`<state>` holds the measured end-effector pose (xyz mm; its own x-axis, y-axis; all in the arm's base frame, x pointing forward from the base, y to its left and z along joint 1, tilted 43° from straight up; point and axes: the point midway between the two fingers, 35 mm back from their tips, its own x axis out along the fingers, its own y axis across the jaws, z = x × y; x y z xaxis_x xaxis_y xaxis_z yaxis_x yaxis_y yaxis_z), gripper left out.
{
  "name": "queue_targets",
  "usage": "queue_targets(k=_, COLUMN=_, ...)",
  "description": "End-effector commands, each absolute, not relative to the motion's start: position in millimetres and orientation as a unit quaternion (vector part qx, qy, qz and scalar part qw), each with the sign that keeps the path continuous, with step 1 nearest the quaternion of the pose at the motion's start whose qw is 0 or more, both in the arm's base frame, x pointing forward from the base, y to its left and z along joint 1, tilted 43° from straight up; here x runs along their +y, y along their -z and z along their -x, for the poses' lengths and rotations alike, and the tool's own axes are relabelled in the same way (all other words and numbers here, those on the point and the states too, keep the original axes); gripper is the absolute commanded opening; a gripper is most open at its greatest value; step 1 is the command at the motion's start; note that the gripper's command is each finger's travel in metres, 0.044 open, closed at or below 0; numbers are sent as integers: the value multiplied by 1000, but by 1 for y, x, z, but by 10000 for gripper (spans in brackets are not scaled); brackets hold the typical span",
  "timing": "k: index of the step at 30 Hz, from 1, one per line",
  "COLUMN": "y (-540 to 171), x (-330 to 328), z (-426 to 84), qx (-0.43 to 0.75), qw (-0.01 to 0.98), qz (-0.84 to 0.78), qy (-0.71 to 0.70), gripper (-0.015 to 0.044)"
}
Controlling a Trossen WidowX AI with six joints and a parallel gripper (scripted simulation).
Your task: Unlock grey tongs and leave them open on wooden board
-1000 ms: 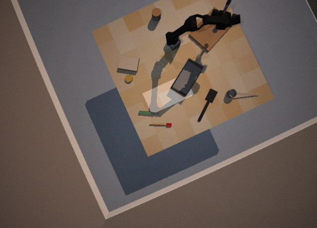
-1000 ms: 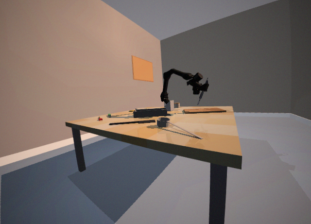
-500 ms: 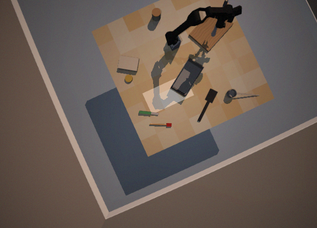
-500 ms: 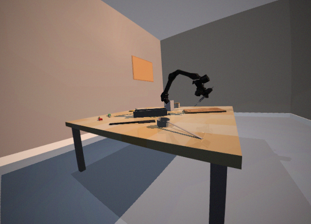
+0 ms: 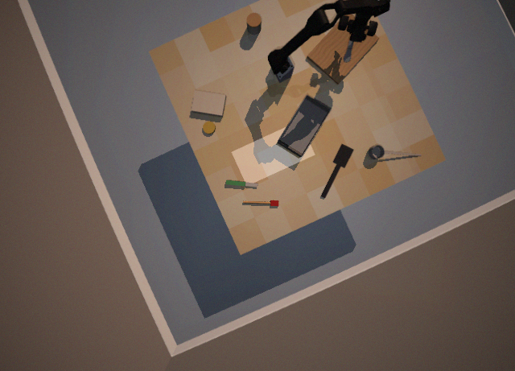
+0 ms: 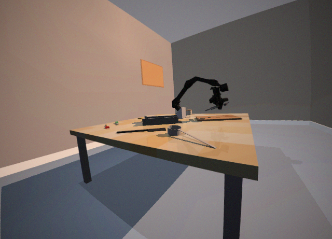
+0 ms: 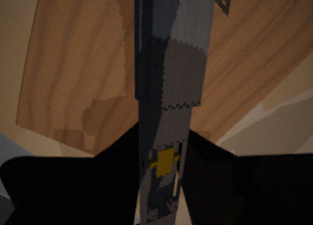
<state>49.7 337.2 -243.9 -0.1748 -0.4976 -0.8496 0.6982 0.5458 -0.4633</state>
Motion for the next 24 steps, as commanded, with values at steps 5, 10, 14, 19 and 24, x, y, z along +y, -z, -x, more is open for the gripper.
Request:
queue_targets(k=5, y=247, x=333, z=-50, qx=567, qw=684, qz=-56, qy=456, gripper=-150)
queue_targets(k=10, y=247, x=333, z=-50, qx=567, qw=684, qz=-56, qy=456, gripper=-150)
queue_targets(k=14, y=249, x=332, z=-50, qx=567, qw=684, qz=-57, qy=456, gripper=-150)
queue_targets(k=19, y=254, x=328, z=-50, qx=568, qw=684, qz=-58, qy=455, gripper=-150)
queue_targets(k=24, y=260, x=322, z=-49, qx=569, qw=684, qz=-60, qy=453, gripper=-150)
